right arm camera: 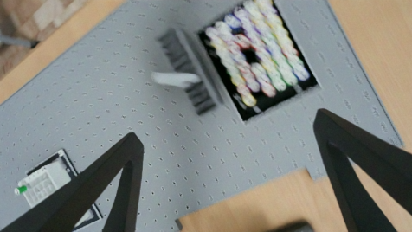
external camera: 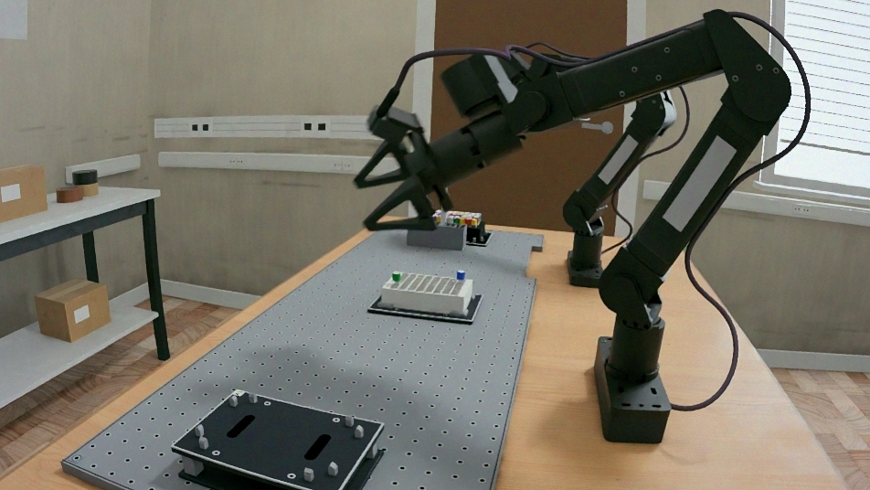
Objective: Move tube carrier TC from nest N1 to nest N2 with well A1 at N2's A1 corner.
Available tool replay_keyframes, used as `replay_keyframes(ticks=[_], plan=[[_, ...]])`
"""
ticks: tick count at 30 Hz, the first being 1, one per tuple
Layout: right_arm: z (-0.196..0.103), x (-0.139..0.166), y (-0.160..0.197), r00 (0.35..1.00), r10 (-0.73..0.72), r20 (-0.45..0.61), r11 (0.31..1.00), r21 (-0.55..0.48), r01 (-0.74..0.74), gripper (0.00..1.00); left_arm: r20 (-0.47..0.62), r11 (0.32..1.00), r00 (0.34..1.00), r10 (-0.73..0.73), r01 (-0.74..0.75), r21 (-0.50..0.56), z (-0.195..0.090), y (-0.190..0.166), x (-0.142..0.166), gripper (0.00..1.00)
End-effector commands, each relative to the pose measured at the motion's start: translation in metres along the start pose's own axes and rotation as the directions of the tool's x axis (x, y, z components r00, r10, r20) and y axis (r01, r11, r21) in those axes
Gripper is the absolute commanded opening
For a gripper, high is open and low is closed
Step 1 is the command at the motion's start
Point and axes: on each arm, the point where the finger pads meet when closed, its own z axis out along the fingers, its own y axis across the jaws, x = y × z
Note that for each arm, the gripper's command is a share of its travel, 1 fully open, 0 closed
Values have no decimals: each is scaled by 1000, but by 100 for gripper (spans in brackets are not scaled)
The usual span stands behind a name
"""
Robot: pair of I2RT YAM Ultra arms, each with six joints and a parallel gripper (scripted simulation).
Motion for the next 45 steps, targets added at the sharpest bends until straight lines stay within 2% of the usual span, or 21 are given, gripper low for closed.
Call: replay_keyframes(ticks=[1, 7, 9, 11, 17, 24, 26, 30, 36, 41, 45], plan=[[14, -59, 34, 977, -140, 163, 988, -38, 148, 100, -107, 991, 986, 130, -126, 43, 13, 11, -1, 100], [24, -89, 129, 900, -308, 310, 914, -164, 370, 100, -169, 982, 969, 180, -186, -18, 40, 53, -17, 100], [24, -89, 129, 900, -308, 310, 914, -164, 370, 100, -169, 982, 969, 180, -186, -18, 40, 53, -17, 100], [21, -98, 173, 851, -351, 390, 868, -205, 452, 100, -200, 975, 957, 209, -220, -32, 49, 67, -22, 100], [3, -84, 291, 726, -410, 553, 708, -309, 635, 100, -269, 958, 933, 239, -272, -92, 74, 107, -36, 100], [-51, -30, 420, 578, -362, 731, 478, -387, 788, 100, -347, 933, 899, 266, -330, -140, 99, 147, -50, 100], [-51, -30, 420, 578, -362, 731, 478, -387, 788, 100, -347, 933, 899, 266, -330, -140, 99, 147, -50, 100], [-91, 17, 476, 518, -304, 800, 346, -414, 842, 100, -374, 924, 887, 269, -347, -159, 110, 163, -56, 100], [-146, 90, 529, 465, -217, 858, 175, -435, 883, 100, -384, 920, 886, 260, -348, -180, 118, 175, -63, 100], [-172, 129, 547, 450, -182, 874, 92, -441, 893, 100, -384, 920, 886, 261, -349, -179, 118, 174, -63, 100], [-175, 136, 549, 449, -181, 875, 79, -442, 894, 100, -384, 920, 886, 261, -349, -179, 118, 174, -63, 100]])
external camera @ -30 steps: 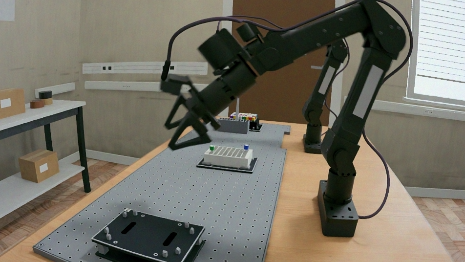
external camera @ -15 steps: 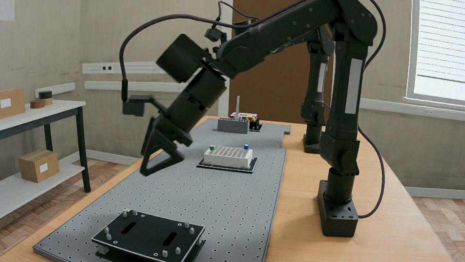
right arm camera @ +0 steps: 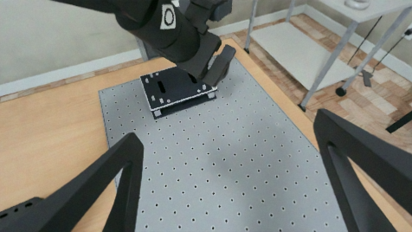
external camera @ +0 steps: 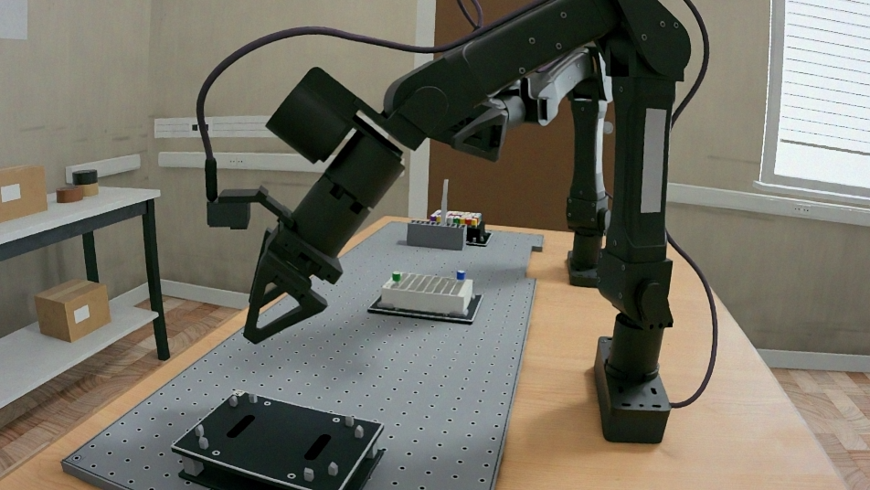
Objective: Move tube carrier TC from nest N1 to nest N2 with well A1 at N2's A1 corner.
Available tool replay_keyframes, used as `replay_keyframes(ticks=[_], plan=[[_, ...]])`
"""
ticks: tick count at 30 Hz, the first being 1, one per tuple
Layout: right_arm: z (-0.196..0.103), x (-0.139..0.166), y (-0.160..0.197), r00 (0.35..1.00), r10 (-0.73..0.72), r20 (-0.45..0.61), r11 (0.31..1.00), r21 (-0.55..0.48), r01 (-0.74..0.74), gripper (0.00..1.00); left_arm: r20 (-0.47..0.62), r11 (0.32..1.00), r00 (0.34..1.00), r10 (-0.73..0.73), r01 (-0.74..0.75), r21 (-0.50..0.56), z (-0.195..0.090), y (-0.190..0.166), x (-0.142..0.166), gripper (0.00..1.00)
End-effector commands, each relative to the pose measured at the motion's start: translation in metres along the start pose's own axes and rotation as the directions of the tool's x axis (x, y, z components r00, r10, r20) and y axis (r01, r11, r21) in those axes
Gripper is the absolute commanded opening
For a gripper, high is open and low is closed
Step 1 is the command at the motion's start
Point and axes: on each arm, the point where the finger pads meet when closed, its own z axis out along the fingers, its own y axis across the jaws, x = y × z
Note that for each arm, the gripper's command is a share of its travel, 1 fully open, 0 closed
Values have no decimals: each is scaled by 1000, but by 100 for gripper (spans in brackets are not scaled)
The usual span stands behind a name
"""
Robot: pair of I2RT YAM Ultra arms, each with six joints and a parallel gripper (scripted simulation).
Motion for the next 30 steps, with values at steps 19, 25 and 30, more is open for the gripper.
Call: replay_keyframes(ticks=[19, 25, 30], plan=[[-51, -13, -7, 996, 9, -84, 996, 86, -1, 100, -1, 1000, 1000, 15, -15, 10, -2, -2, -6, 100], [-132, -20, -13, 991, 11, -136, 988, 153, 10, 100, -1, 994, 996, 90, -90, 69, -16, -33, 13, 100], [-202, -12, -20, 987, 11, -161, 979, 205, 22, 100, 16, 963, 976, 215, -215, 165, -41, -98, 43, 100]])
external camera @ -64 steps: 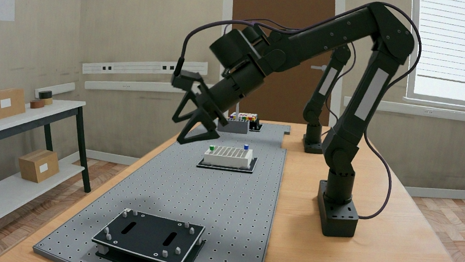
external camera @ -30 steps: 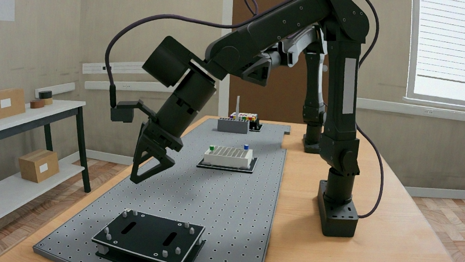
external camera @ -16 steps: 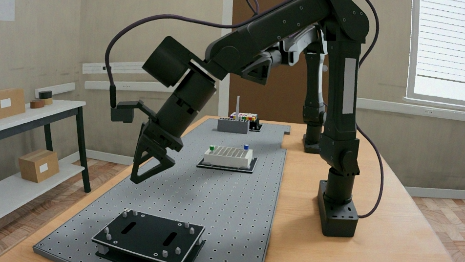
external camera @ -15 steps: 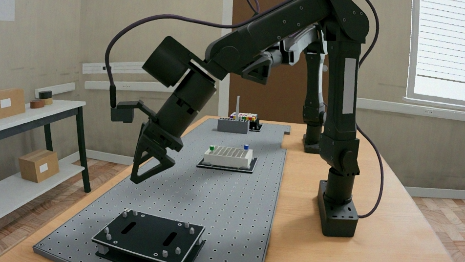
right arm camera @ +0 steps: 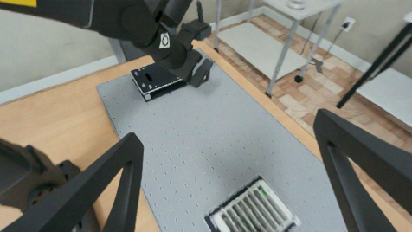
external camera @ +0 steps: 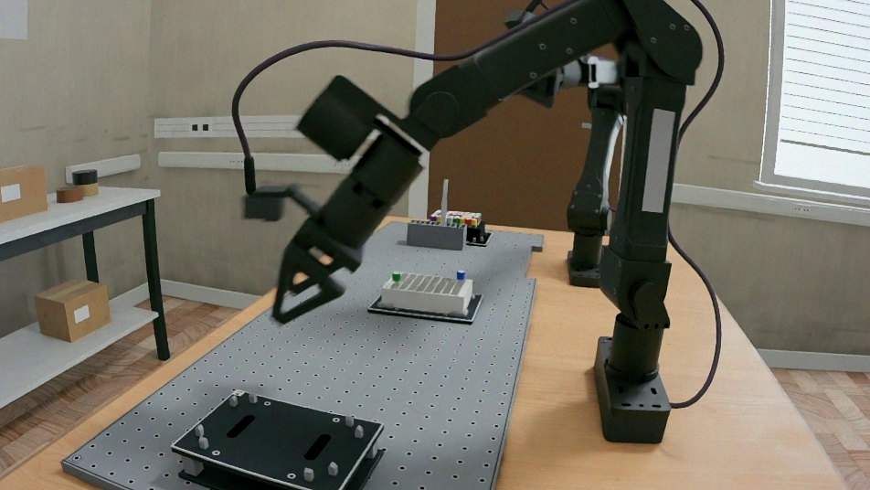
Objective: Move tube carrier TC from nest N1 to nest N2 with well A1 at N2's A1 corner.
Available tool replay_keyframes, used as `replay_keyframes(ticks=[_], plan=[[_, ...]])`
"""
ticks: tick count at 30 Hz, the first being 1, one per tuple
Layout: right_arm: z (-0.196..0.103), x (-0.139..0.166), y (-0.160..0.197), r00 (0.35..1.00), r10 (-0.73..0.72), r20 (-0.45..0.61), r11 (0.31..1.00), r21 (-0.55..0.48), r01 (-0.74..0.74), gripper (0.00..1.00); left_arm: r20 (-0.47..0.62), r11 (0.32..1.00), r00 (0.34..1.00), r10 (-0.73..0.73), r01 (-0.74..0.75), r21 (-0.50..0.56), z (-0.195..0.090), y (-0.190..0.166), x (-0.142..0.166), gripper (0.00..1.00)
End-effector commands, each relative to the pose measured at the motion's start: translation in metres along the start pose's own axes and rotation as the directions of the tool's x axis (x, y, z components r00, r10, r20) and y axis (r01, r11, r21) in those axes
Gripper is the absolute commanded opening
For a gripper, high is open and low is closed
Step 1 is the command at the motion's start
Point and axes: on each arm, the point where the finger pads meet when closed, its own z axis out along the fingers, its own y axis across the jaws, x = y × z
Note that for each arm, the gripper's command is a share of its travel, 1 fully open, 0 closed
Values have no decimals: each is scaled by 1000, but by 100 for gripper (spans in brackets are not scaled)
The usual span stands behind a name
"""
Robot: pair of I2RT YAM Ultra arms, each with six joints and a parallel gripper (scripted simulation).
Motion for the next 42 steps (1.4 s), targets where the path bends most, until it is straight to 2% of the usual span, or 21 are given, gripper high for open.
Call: replay_keyframes(ticks=[1, 2, 5, 9, 17, 19, 23, 26, 40, 42], plan=[[-38, 39, -10, 989, -13, -147, 998, 52, 21, 100, 14, 995, 997, 73, -73, 61, -19, -39, 7, 100], [-38, 39, -10, 989, -13, -147, 998, 52, 21, 100, 14, 995, 997, 73, -73, 61, -19, -39, 7, 100], [-84, 43, -25, 992, -4, -125, 996, 89, 15, 100, 32, 975, 984, 177, -179, 133, -32, -90, 21, 100], [-122, 64, -36, 990, -7, -139, 992, 122, 24, 100, 82, 923, 951, 299, -310, 229, -48, -156, 32, 100], [-186, 102, -61, 995, 14, -96, 983, 185, 4, 100, 186, 731, 831, 524, -551, 402, -84, -281, 70, 100], [-186, 102, -61, 995, 14, -96, 983, 185, 4, 100, 186, 731, 831, 524, -551, 402, -84, -281, 70, 100], [-206, 113, -69, 998, 34, -52, 979, 203, -23, 100, 224, 653, 781, 583, -614, 443, -96, -320, 83, 100], [-210, 117, -74, 998, 43, -44, 973, 226, -32, 100, 239, 623, 763, 601, -634, 457, -100, -333, 88, 100], [-210, 112, -71, 999, 50, -17, 978, 204, -46, 100, 239, 626, 763, 600, -634, 455, -100, -337, 87, 100], [-210, 111, -70, 999, 49, -16, 979, 198, -45, 100, 193, 647, 775, 602, -615, 450, -97, -330, 93, 100]])
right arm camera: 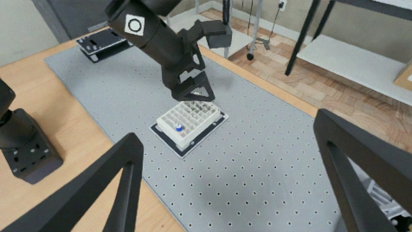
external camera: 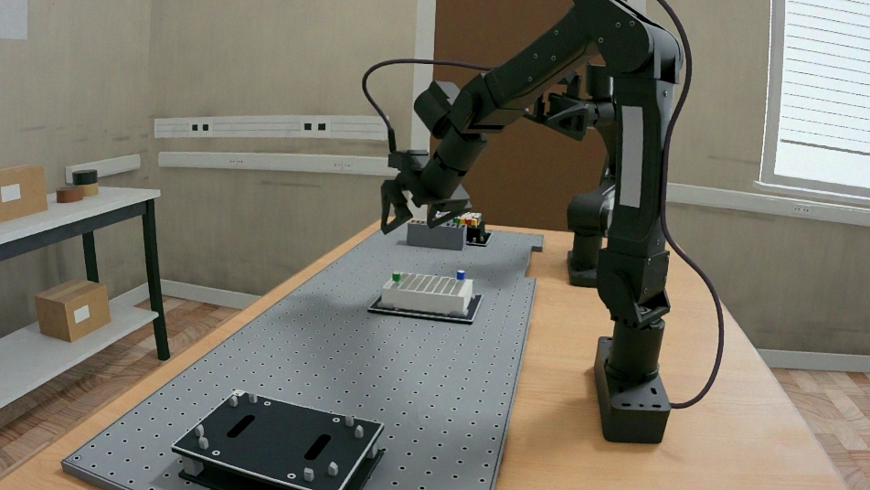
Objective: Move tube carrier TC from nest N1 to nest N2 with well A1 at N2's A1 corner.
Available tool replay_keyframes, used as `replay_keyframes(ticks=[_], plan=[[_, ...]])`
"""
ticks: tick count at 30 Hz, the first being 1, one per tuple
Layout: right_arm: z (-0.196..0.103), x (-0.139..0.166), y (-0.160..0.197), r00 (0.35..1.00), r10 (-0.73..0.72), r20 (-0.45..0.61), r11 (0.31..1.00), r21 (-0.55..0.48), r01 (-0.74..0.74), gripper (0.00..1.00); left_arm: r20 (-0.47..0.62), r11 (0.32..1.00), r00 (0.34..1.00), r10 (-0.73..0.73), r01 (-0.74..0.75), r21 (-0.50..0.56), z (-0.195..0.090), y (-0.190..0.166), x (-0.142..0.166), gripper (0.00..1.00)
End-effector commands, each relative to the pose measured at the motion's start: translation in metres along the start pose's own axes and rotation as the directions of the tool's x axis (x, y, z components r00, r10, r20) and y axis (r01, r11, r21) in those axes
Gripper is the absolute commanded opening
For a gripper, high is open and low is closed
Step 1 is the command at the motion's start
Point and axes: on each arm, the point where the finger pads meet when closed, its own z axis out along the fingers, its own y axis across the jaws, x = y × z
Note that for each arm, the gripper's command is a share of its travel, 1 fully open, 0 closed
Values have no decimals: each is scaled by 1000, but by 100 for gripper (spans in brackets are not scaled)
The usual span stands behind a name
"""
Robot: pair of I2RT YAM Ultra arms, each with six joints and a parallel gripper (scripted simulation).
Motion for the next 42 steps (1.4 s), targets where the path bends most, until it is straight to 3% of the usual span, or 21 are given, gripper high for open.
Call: replay_keyframes(ticks=[1, 8, 11, 16, 24, 37, 42], plan=[[-1, 8, 1, 1000, 0, -14, 1000, -9, 0, 100, -47, 999, 998, -44, 43, -21, -2, 1, 4, 100], [0, 8, 1, 1000, 0, -13, 1000, -12, 0, 100, -276, 962, 923, -269, 247, -112, -4, -4, 36, 100], [0, 8, 1, 1000, 0, -13, 1000, -12, 0, 100, -298, 955, 908, -294, 268, -127, -4, -5, 38, 100], [0, 8, 1, 1000, 0, -13, 1000, -12, 0, 100, -417, 895, 792, -445, 390, -215, -5, -6, 52, 100], [0, 8, 1, 1000, 0, -13, 1000, -12, 0, 100, -513, 812, 631, -582, 486, -324, 1, -10, 60, 100], [0, 8, 1, 1000, 0, -13, 1000, -12, 0, 100, -499, 815, 645, -579, 484, -319, 9, -7, 53, 100], [0, 8, 1, 1000, 0, -13, 1000, -12, 0, 100, -503, 810, 636, -585, 487, -327, 16, -8, 65, 100]])
